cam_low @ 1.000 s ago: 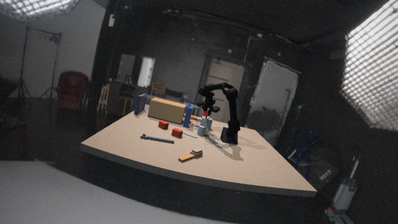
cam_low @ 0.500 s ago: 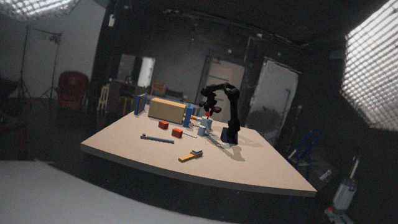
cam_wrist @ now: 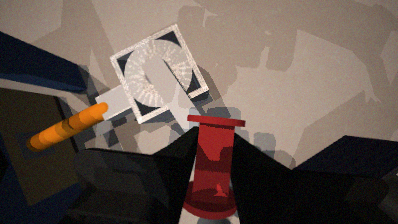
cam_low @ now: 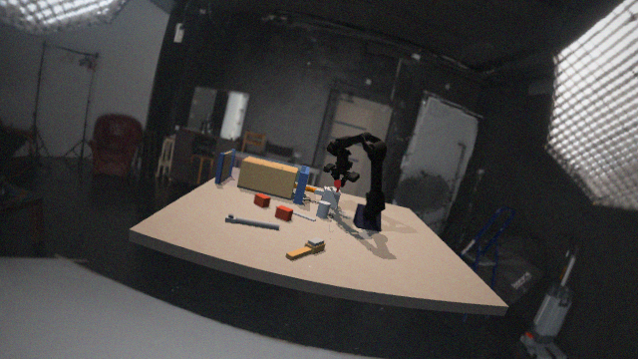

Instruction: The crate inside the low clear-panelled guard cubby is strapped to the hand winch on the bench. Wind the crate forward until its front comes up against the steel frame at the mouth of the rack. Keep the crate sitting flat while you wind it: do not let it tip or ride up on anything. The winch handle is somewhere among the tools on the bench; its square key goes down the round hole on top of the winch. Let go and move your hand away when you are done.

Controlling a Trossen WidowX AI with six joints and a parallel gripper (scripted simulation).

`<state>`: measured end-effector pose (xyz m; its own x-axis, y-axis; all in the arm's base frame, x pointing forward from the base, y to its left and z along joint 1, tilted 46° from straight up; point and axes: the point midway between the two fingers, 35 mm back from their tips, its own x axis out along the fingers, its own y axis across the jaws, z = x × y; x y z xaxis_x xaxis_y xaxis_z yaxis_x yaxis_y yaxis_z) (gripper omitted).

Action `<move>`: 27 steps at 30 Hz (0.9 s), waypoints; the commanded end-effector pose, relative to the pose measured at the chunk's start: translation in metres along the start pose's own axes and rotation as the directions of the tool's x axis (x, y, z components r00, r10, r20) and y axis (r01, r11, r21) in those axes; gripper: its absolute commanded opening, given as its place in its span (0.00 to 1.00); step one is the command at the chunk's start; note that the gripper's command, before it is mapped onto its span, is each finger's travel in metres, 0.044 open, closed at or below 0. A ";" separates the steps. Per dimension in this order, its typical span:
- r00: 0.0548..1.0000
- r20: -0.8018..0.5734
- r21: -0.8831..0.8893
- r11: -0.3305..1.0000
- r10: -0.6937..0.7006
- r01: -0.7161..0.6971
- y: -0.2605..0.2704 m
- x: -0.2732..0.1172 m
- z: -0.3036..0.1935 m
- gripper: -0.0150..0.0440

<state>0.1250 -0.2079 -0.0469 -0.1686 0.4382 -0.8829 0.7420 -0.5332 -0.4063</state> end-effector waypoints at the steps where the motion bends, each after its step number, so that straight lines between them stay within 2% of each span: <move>1: 0.999 0.022 0.006 1.000 -0.029 0.029 -0.011 0.006 0.010 0.25; 27: 0.999 0.023 0.007 1.000 -0.030 0.030 -0.026 0.017 0.037 0.25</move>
<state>0.0938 -0.2102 -0.0530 -0.1678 0.4467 -0.8788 0.7454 -0.5259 -0.4097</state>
